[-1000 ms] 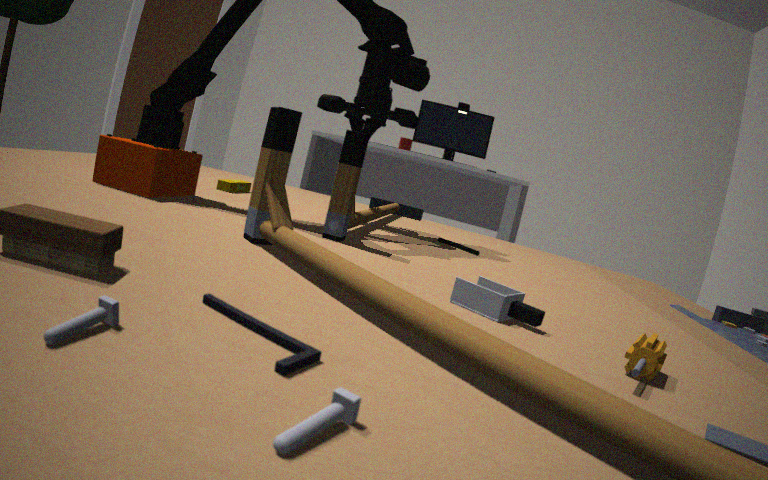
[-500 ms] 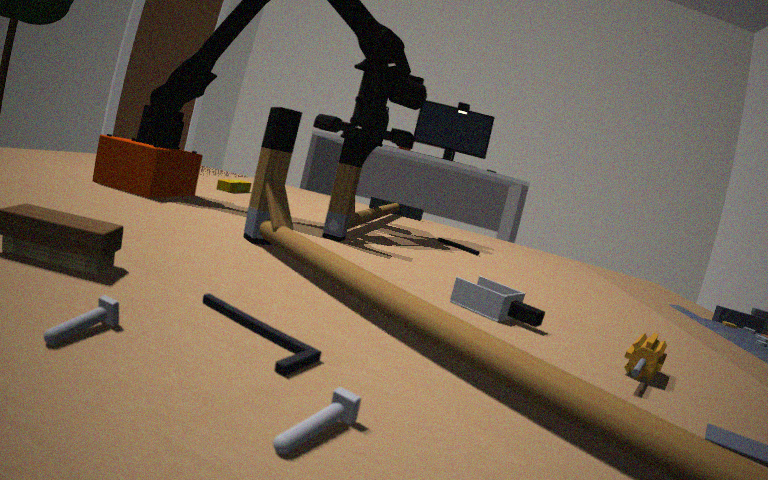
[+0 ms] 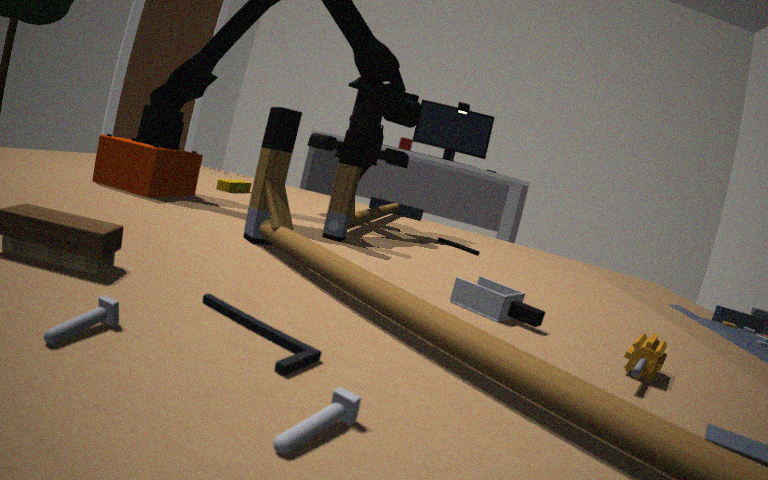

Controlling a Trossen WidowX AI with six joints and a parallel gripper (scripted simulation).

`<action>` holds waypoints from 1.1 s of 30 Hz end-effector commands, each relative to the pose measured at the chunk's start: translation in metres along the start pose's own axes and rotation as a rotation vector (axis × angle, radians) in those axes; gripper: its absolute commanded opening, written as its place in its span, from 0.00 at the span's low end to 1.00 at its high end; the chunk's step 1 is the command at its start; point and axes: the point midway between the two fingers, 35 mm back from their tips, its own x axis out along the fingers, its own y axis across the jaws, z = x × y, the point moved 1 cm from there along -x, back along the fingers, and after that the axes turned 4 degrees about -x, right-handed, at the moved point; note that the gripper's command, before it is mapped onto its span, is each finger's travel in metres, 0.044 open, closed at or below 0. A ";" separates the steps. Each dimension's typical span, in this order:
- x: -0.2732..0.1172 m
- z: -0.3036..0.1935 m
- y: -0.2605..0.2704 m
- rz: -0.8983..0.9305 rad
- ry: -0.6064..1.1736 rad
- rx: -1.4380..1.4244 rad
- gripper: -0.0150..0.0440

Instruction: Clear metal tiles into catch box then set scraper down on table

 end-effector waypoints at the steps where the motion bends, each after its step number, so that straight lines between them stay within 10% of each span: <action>1: 0.013 -0.002 0.002 0.001 0.004 -0.004 0.25; 33: 0.034 -0.003 -0.014 0.000 0.004 -0.004 0.25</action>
